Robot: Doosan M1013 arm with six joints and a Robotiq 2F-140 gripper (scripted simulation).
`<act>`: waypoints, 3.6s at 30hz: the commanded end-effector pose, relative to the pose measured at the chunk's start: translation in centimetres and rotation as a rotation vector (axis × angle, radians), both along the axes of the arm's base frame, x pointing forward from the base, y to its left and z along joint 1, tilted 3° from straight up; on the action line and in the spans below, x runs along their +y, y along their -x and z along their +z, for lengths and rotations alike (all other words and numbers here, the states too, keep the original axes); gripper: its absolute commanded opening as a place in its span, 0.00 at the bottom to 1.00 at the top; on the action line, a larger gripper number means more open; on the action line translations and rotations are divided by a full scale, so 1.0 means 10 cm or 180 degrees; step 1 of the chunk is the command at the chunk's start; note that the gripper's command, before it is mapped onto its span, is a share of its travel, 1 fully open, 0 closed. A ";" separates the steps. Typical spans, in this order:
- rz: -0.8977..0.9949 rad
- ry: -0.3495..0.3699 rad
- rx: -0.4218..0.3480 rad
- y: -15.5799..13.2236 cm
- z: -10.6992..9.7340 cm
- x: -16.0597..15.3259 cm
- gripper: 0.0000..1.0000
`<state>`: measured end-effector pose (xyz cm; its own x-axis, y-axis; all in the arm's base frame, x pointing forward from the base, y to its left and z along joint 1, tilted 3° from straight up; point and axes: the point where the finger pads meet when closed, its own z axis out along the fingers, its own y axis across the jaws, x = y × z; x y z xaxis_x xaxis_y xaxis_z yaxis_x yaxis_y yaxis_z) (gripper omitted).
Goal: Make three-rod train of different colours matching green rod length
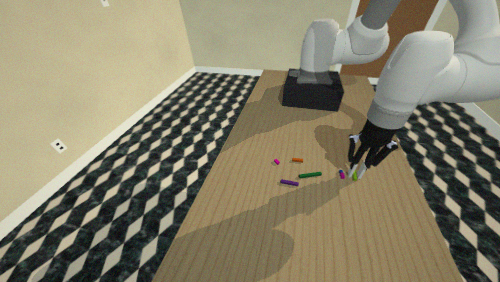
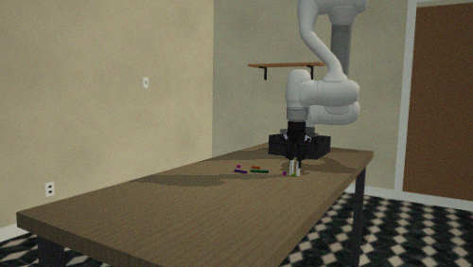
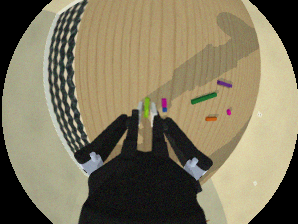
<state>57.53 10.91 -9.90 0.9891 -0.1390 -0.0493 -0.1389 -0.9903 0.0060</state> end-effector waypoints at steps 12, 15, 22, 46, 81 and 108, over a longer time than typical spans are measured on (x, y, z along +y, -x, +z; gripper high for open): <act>0.0000 -0.0001 0.0000 0.00 0.00 0.00 0.15; 0.0000 -0.0001 0.0000 0.00 0.00 0.00 0.03; 0.0000 -0.0001 0.0000 0.00 0.00 0.00 0.03; 0.0000 -0.0001 0.0000 0.00 0.00 0.00 0.03; 0.0008 -0.0001 0.0000 -0.06 1.00 0.00 0.03; 0.0672 -0.0034 -0.0001 -0.52 0.91 -0.40 0.03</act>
<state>62.75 6.88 -0.56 0.9962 0.0717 -0.0495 0.0716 -0.9974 -0.0045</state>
